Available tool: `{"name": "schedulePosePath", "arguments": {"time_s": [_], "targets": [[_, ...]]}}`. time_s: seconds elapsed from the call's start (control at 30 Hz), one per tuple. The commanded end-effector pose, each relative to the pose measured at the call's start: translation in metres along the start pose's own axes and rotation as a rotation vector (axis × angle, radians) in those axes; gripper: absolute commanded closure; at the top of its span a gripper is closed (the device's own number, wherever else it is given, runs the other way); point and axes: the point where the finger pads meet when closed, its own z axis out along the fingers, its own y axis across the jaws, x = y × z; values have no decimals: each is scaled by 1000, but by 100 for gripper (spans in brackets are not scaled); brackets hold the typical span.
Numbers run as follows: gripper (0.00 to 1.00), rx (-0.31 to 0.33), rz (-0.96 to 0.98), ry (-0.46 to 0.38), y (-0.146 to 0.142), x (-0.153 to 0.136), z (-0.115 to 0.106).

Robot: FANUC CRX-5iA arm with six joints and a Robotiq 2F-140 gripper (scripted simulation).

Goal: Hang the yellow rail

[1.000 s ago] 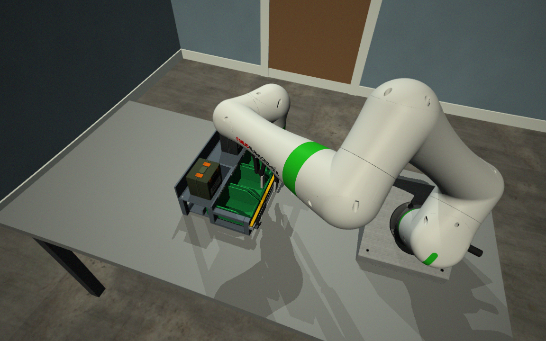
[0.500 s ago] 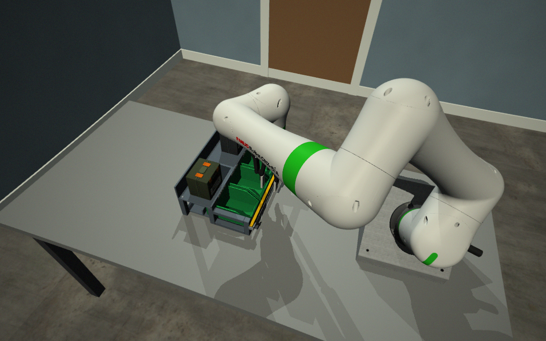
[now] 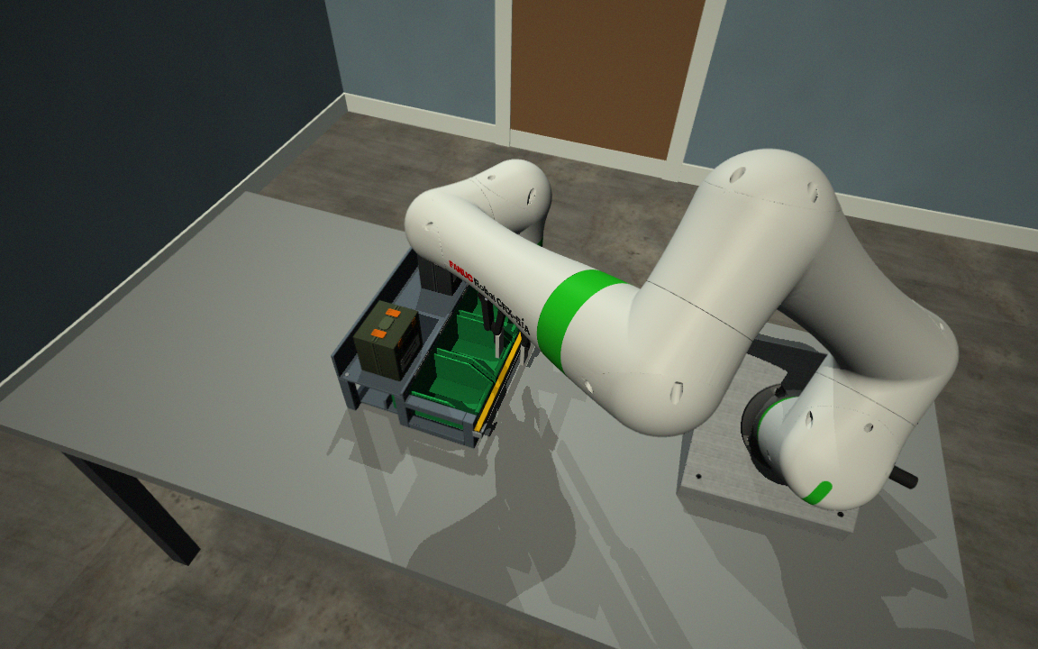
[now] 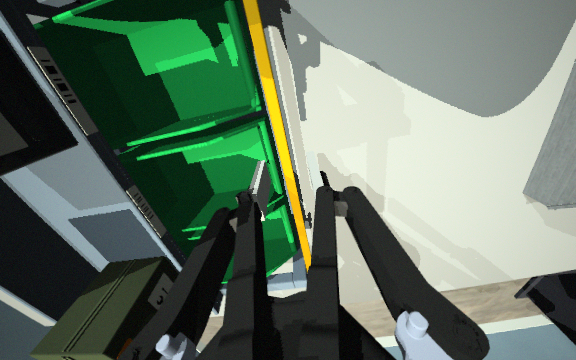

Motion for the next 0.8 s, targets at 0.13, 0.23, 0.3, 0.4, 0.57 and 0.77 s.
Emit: {"name": "schedulePosePath", "arguments": {"time_s": [0.13,0.23,0.3,0.4,0.57,0.77], "targets": [[70,0,0,0,0,0,0],[70,0,0,0,0,0,0],[70,0,0,0,0,0,0],[70,0,0,0,0,0,0],[70,0,0,0,0,0,-36],[70,0,0,0,0,0,-60]]}}
